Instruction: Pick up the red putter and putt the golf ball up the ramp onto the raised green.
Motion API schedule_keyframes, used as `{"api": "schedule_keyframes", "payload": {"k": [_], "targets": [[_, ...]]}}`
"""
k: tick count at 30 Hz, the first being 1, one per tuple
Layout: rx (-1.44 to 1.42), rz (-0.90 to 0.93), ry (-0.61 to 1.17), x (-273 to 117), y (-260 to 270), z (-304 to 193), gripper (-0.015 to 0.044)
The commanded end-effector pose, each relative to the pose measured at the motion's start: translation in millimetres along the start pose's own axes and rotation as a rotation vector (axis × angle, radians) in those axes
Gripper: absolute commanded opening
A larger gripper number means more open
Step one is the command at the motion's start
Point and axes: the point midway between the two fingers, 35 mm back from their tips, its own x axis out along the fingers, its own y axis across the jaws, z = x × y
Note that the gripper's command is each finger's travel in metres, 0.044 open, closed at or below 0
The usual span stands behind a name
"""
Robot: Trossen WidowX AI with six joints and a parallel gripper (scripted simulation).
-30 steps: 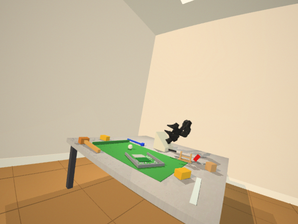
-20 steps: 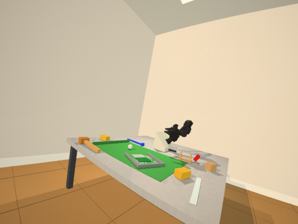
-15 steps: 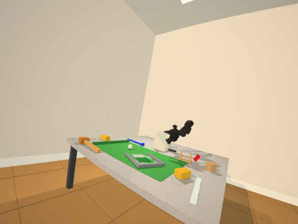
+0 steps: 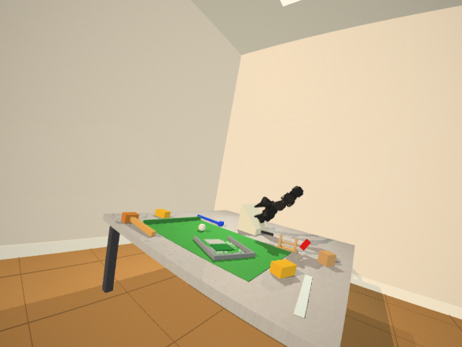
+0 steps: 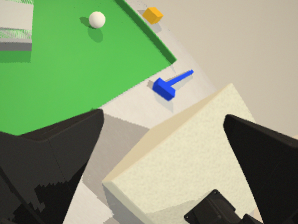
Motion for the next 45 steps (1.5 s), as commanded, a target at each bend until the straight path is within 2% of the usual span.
{"api": "schedule_keyframes", "payload": {"k": [1, 11, 21, 28, 35, 42, 45], "targets": [[-0.728, 0.276, 0.375, -2.0, 31.1, -29.1, 0.044], [-1.1, 0.596, 0.445, -9.8, 51.4, -34.3, 0.044], [-1.415, 0.99, 0.343, -24.0, 74.8, -33.9, 0.044], [-1.6, 1.242, 0.154, -33.7, 89.5, -27.6, 0.044], [-1.731, 1.462, -0.13, -43.6, 104.2, -15.7, 0.044], [-1.855, 1.591, -0.49, -52.0, 115.5, -2.4, 0.044], [-1.865, 1.596, -0.517, -52.7, 116.2, -1.6, 0.044]]}}
